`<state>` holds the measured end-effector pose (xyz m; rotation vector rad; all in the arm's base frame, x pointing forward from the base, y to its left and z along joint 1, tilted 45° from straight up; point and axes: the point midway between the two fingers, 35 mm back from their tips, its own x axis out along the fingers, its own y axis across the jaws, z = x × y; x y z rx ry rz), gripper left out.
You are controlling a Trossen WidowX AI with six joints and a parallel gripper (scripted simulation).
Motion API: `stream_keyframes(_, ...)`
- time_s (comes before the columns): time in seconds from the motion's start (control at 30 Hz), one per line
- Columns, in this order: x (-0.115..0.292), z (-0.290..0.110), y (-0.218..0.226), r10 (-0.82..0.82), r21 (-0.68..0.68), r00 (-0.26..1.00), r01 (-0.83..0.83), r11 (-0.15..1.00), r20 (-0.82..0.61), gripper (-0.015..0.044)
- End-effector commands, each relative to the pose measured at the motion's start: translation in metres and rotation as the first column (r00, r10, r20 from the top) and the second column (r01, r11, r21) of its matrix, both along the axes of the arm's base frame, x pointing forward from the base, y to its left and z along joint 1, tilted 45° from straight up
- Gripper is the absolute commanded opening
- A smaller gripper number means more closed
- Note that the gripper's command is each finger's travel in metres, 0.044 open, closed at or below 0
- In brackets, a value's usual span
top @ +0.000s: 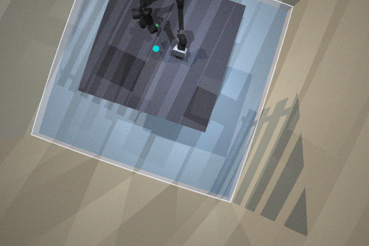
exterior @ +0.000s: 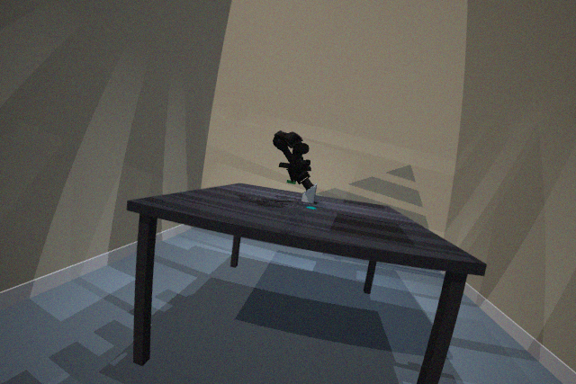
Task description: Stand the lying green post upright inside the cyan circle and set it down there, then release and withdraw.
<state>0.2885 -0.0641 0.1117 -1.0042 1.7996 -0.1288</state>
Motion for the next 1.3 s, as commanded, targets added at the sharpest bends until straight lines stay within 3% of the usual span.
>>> stream_keyframes(0.0,-0.001,-0.011,0.011,0.023,0.014,0.999,-0.022,1.0,-0.037,0.0023)
stream_keyframes(1.27,-0.025,-0.07,0.097,0.274,0.089,0.925,-0.259,0.962,-0.265,0.0023)
